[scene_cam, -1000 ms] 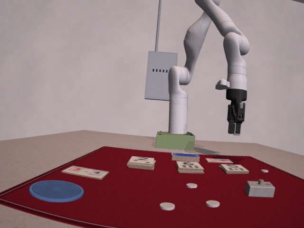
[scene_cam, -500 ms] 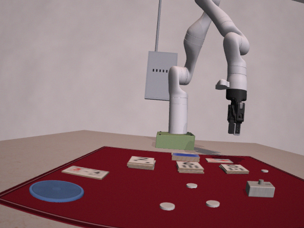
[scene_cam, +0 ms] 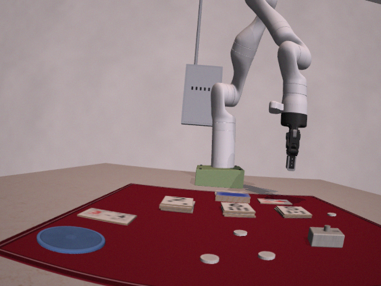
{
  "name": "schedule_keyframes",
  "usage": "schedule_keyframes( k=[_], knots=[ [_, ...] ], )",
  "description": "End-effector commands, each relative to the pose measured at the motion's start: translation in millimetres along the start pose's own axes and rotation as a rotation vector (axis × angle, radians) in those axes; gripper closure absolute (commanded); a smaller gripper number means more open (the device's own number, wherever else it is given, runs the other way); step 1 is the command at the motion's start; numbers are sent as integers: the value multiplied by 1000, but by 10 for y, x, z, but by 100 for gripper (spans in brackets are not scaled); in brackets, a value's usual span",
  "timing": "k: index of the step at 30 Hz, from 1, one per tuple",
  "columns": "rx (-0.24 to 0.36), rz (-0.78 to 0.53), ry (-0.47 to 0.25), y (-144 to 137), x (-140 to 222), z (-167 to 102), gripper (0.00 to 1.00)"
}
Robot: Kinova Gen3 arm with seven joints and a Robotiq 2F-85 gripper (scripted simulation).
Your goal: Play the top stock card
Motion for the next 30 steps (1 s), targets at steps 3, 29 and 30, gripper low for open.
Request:
schedule_keyframes(
  k=[3,29,30],
  knots=[
    [15,-127,11,50,-26,-45,15],
    [52,-1003,64,143,-219,-191,15],
    [52,-1052,67,150,-229,-198,15]
  ],
)
Point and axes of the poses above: the point where the finger pads meet when closed, its own z axis back along the fingers, its own y axis across the jaws, x = y × z, the point moved 9 cm from there along z, back along the fingers, and after that the axes turned 11 degrees about z, right-handed, at the moved point
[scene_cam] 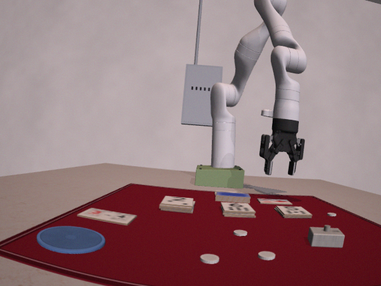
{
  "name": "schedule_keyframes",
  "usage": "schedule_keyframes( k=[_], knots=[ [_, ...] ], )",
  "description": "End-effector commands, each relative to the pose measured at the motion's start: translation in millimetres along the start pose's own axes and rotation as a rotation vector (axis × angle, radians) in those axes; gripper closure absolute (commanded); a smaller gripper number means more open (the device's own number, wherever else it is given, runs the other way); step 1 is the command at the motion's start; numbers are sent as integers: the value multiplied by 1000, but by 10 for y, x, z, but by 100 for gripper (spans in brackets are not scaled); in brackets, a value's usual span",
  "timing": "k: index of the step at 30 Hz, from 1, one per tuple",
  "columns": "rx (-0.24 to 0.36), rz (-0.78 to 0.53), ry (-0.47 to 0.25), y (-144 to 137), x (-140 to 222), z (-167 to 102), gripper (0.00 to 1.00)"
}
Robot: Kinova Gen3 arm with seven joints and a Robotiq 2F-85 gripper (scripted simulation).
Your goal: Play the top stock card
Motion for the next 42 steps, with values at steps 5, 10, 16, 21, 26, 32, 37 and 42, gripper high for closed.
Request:
schedule_keyframes(
  k=[5,10,16,21,26,32,37,42],
  knots=[
    [-2,-328,24,13,-74,-56,15],
    [-2,-575,23,-13,-90,-73,15],
    [-2,-768,18,-33,-92,-80,15],
    [0,-999,9,-57,-94,-84,15],
    [5,-1213,-5,-79,-83,-80,15],
    [12,-1367,-17,-96,-66,-72,15],
    [22,-1538,-32,-114,-54,-63,15],
    [34,-1679,-46,-129,-33,-49,15]
  ],
)
Point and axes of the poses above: the point where the finger pads meet when closed, its own z axis back along the fingers, its own y axis across the jaws, x = y × z, the point moved 9 cm from there along z, back along the fingers, and after that the axes turned 11 degrees about z, right-handed, at the moved point
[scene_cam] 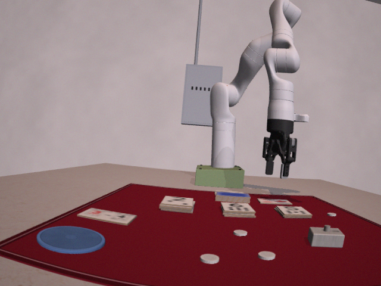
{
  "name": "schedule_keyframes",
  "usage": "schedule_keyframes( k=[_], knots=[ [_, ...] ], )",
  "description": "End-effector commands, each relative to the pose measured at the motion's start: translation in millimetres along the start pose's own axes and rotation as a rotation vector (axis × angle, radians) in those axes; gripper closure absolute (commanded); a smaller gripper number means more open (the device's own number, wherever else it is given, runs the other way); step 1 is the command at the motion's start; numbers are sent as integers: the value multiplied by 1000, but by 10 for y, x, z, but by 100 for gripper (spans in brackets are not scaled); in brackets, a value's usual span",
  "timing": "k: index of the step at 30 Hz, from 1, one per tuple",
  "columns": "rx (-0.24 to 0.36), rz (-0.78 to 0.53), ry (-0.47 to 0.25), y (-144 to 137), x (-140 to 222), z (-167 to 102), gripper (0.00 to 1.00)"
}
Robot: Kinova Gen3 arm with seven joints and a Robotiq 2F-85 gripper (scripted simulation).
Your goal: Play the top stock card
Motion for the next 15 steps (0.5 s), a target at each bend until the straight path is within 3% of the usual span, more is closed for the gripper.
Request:
schedule_keyframes(
  k=[1,15],
  knots=[
    [-5,-81,-1,-15,-39,-6,15],
    [22,-282,-4,21,-19,18,15]
  ],
)
Point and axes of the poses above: the point where the finger pads meet when closed, its own z axis back along the fingers, its own y axis across the jaws, x = y × z, the point moved 9 cm from there along z, back along the fingers, and after that the axes turned 11 degrees about z, right-handed, at the moved point
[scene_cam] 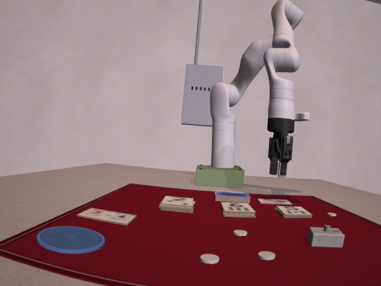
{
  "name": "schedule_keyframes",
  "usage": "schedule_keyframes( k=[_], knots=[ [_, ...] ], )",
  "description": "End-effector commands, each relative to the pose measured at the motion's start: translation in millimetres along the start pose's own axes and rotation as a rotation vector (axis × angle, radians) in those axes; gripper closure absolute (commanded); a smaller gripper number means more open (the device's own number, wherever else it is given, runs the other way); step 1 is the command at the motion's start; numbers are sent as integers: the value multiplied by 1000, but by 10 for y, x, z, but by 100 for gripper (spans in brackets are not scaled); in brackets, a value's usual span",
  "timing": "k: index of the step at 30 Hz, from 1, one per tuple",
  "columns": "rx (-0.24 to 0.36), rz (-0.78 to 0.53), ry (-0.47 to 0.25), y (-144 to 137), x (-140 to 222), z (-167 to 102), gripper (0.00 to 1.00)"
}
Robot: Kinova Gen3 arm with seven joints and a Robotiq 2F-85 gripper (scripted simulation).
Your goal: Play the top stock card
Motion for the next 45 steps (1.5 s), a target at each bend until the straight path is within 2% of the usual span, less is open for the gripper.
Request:
schedule_keyframes(
  k=[1,27,45],
  knots=[
    [-4,-40,1,-23,-21,-2,15],
    [3,-87,1,-11,-19,-13,15],
    [2,-88,1,-7,-22,-279,15]
  ],
)
Point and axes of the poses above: the point where the finger pads meet when closed, its own z axis back along the fingers, its own y axis across the jaws, x = y × z, the point moved 9 cm from there along z, back along the fingers, and after that the axes turned 11 degrees about z, right-handed, at the moved point
